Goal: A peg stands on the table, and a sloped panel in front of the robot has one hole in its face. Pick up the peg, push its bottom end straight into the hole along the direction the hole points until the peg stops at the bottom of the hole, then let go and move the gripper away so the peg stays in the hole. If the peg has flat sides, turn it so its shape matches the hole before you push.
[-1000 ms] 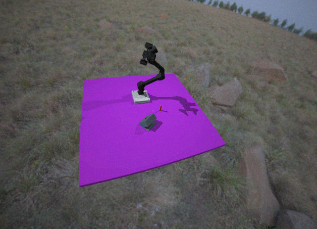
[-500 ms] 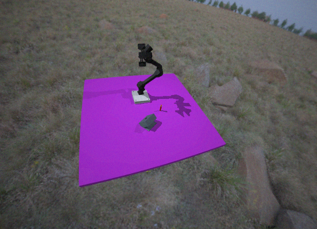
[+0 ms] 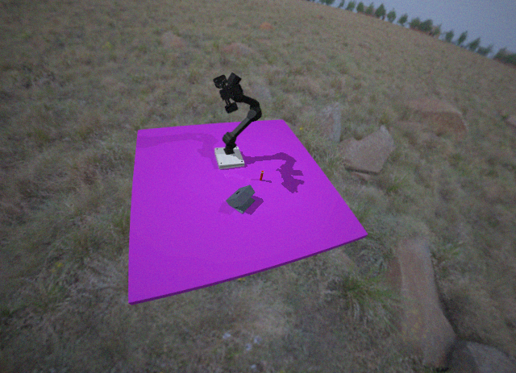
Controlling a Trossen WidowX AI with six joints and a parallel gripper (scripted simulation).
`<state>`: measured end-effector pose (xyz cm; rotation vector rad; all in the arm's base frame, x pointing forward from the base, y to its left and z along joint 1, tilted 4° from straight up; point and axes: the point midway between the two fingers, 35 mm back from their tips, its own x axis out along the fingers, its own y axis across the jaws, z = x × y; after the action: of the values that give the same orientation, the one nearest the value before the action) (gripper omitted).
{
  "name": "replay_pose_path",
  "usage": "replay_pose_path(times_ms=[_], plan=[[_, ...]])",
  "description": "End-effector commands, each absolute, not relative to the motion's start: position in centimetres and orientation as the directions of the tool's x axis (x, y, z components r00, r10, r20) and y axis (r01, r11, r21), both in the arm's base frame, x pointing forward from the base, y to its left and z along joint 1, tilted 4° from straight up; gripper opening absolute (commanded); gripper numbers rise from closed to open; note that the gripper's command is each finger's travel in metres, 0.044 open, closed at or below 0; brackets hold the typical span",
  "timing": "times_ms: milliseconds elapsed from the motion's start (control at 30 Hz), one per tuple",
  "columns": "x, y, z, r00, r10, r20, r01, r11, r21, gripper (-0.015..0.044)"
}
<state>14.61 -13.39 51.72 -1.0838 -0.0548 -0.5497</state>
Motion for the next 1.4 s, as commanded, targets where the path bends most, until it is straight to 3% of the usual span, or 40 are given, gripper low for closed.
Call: replay_pose_path(times_ms=[0, 700, 1367], plan=[[15.5, -14.0, 51.2, 0.877, -0.387, 0.284, 0.447, 0.441, -0.778, 0.044], [20.9, -16.3, 47.0, 0.941, -0.316, 0.117, 0.331, 0.805, -0.492, 0.044], [27.0, -15.5, 41.3, 0.975, -0.197, -0.104, 0.18, 0.972, -0.154, 0.044]])
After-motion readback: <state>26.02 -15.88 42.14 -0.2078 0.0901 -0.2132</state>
